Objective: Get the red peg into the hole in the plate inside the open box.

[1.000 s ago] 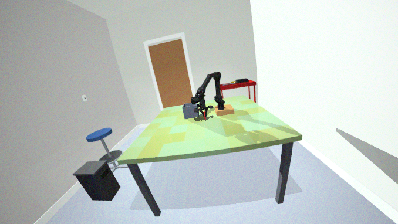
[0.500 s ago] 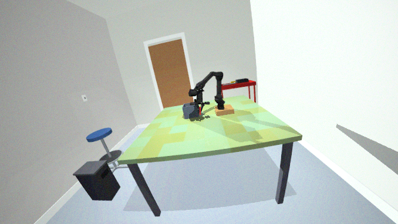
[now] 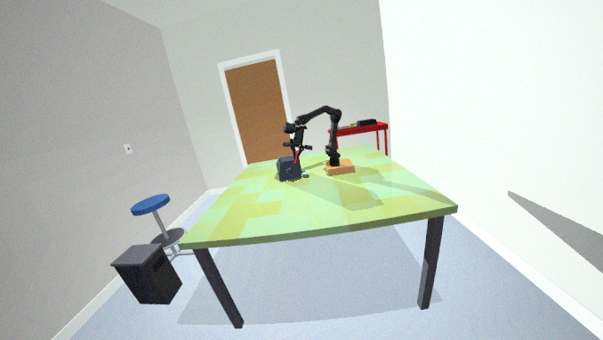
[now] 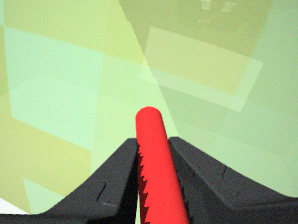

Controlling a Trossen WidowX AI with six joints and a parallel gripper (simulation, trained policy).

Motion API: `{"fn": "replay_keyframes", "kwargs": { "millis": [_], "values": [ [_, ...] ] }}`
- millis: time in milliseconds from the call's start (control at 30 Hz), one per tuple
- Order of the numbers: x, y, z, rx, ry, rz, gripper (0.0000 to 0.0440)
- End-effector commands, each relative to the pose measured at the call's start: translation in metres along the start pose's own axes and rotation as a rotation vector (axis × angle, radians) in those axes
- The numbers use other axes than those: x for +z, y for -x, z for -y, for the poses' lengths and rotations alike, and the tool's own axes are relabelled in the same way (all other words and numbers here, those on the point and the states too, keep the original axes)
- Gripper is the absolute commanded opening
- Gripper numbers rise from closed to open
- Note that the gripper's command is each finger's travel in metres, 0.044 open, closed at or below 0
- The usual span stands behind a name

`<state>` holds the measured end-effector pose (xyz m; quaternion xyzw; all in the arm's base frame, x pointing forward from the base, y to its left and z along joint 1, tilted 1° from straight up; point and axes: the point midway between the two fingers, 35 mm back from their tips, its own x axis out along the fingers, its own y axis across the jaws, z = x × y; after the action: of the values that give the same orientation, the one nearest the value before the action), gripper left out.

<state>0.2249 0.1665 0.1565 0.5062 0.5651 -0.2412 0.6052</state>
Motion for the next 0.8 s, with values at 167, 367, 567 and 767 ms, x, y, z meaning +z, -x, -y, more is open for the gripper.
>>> {"fn": "replay_keyframes", "kwargs": {
  "millis": [167, 367, 567, 767],
  "values": [
    [0.035, 0.026, -0.013, 0.045, -0.014, 0.088, 0.0],
    [0.061, 0.033, -0.015, 0.035, -0.037, 0.141, 0.0],
    [0.084, 0.036, -0.014, 0.006, -0.061, 0.179, 0.0],
    [0.104, 0.036, -0.012, -0.027, -0.083, 0.201, 0.0]
  ]
}}
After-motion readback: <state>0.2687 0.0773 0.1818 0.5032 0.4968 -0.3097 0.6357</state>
